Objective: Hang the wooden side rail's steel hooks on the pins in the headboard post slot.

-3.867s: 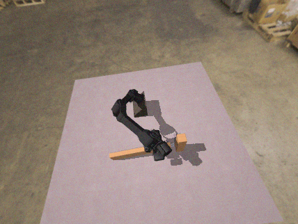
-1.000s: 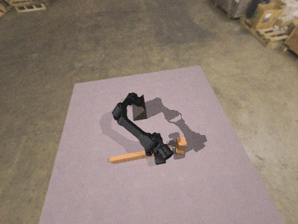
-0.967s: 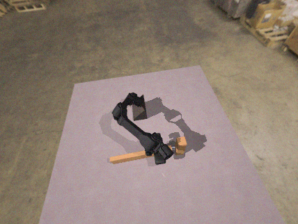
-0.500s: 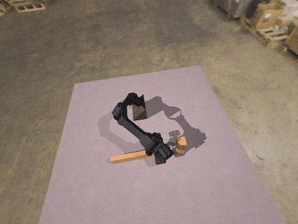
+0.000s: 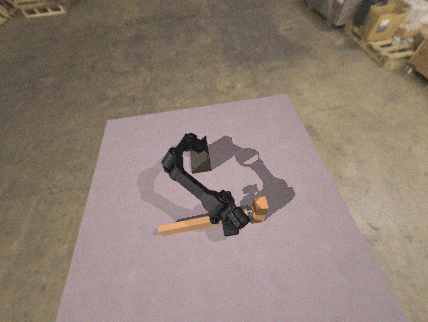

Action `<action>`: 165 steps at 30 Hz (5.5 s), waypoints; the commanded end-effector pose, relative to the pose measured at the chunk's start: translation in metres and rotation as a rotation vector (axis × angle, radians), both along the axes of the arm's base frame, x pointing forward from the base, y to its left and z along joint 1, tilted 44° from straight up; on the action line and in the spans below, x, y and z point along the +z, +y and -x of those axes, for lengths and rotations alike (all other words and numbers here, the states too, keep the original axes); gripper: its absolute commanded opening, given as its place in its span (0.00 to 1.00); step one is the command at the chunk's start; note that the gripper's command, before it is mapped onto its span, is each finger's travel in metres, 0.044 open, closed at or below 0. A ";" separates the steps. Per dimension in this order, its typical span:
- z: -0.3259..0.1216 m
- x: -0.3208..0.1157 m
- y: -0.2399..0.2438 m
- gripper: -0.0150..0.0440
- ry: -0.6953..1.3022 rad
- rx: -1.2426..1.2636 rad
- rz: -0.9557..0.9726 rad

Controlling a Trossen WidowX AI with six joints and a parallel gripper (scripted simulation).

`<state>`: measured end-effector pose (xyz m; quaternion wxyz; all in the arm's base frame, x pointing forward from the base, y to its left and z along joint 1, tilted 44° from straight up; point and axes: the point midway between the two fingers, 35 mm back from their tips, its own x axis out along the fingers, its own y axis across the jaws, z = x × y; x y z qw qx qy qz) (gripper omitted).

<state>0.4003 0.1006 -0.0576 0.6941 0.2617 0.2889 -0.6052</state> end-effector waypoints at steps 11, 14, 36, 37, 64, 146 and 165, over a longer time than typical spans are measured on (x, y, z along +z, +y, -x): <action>0.000 0.001 0.007 0.25 -0.006 0.006 -0.005; 0.000 0.001 0.007 0.25 -0.006 0.006 -0.005; 0.000 -0.002 0.007 0.25 -0.006 0.006 -0.005; 0.000 -0.002 0.007 0.25 -0.006 0.006 -0.005; 0.001 -0.003 0.011 0.25 -0.006 0.006 -0.005; 0.002 -0.009 0.016 0.25 -0.006 0.006 -0.005; 0.000 -0.010 0.018 0.25 -0.006 0.006 -0.006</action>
